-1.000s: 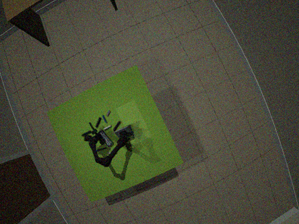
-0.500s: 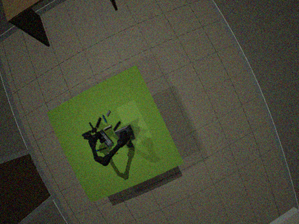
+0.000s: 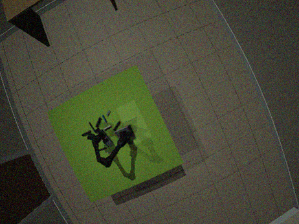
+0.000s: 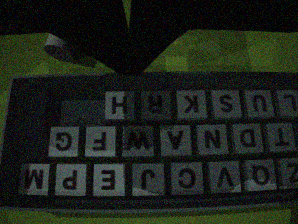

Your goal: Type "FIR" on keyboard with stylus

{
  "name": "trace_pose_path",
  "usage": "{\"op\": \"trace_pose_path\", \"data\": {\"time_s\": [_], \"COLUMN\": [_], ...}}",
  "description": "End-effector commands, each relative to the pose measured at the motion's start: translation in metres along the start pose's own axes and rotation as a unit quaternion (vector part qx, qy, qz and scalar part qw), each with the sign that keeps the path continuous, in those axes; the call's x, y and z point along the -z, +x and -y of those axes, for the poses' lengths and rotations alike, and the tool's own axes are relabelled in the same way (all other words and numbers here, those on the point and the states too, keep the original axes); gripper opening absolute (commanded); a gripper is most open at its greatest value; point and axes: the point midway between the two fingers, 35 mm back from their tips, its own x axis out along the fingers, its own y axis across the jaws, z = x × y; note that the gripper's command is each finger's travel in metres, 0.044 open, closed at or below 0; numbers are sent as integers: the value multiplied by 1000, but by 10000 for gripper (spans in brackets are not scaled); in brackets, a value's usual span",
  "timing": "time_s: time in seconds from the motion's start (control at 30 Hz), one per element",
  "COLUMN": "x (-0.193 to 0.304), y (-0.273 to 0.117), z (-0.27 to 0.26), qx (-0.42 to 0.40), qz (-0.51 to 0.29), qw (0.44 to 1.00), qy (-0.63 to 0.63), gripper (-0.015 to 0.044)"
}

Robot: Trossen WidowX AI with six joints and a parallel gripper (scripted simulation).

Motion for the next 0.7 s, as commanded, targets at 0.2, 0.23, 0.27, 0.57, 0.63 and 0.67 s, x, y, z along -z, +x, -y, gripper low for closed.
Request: {"op": "trace_pose_path", "data": {"time_s": [0.2,0.23,0.27,0.57,0.63,0.67], "x": [1,1,1,1,1,0], "y": [0,1,1,1,-9,-21], "z": [-78,-79,-79,-79,-78,-77], "qx": [-2,-2,-2,-2,-1,0], "qz": [-2,-2,-2,-2,-2,-2], "qw": [1000,1000,1000,1000,1000,1000], "qy": [0,0,0,0,0,0], "gripper": [0,0,0,0,0,0]}}
